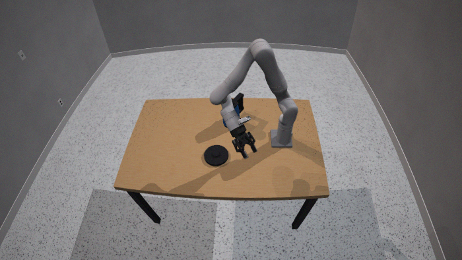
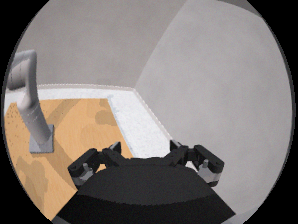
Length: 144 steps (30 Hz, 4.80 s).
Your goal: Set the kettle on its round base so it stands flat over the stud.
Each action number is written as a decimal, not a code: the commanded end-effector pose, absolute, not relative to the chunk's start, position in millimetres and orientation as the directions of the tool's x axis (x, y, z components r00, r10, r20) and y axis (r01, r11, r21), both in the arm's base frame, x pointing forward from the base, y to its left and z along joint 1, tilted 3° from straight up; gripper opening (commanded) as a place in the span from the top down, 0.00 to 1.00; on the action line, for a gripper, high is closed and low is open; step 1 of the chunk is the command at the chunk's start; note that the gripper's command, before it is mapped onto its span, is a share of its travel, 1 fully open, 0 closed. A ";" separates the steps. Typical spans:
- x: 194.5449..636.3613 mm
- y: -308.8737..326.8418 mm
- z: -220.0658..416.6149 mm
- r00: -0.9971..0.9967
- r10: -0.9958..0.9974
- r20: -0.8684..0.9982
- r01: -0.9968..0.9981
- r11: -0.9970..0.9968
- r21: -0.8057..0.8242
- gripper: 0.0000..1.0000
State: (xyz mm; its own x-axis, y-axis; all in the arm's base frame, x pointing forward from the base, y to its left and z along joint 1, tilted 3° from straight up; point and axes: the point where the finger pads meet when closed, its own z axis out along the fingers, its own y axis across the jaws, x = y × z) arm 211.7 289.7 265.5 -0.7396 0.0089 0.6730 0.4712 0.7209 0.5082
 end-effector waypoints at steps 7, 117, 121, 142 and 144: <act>211.9 289.7 266.0 -0.740 0.008 0.672 0.471 0.720 0.509 0.00; 210.3 258.1 262.3 -0.680 0.218 0.699 0.568 0.760 0.316 0.20; 210.4 256.2 262.2 -0.677 0.231 0.699 0.574 0.760 0.305 0.20; 211.6 235.6 261.3 -0.632 0.366 0.683 0.639 0.745 0.191 0.20; 211.9 233.1 261.3 -0.626 0.382 0.680 0.646 0.742 0.178 0.20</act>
State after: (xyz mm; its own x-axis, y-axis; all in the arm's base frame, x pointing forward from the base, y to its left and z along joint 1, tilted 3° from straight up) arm 211.6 233.8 259.3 -0.6234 0.3769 0.6850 0.6449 0.7432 0.1780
